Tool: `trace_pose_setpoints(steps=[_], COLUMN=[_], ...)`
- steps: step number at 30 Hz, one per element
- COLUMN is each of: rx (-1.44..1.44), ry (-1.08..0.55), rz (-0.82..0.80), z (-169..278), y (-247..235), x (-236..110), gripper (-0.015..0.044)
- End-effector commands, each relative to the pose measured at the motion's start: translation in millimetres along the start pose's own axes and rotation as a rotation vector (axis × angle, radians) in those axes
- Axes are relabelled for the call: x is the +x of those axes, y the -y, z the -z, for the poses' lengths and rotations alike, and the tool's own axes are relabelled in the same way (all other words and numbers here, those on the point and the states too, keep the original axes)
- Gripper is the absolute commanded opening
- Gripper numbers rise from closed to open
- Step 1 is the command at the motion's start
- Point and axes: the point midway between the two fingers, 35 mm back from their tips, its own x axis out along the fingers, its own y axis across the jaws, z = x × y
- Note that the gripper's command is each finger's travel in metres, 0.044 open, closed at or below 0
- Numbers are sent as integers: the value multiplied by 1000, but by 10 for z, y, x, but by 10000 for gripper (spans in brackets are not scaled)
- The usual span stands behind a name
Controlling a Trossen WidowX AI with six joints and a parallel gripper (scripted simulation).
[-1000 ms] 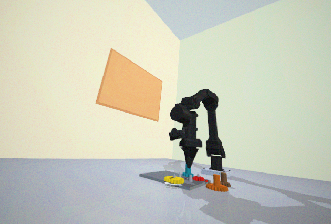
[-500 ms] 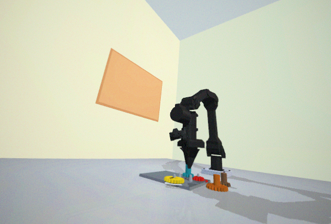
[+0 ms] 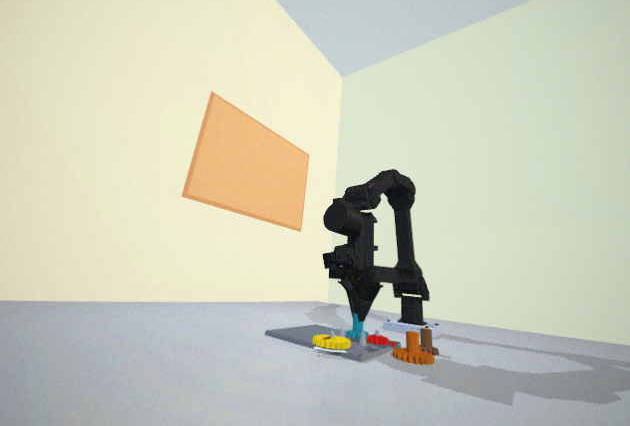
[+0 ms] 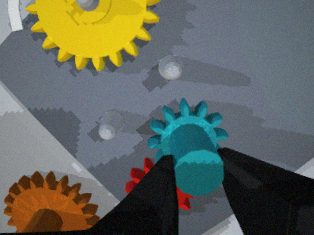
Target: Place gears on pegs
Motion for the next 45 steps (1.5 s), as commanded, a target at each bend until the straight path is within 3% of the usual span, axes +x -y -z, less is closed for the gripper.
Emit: trace_pose_setpoints(steps=[1, 17, 25, 31, 45], rx=[39, 459, 415, 340, 218], ry=[1, 2, 2, 2, 2], rz=[2, 2, 2, 2, 2], z=[-4, -2, -4, -3, -3], y=[-1, 5, -4, -2, 0], x=[13, 39, 52, 33, -445], gripper=[0, 0, 0, 140, 140])
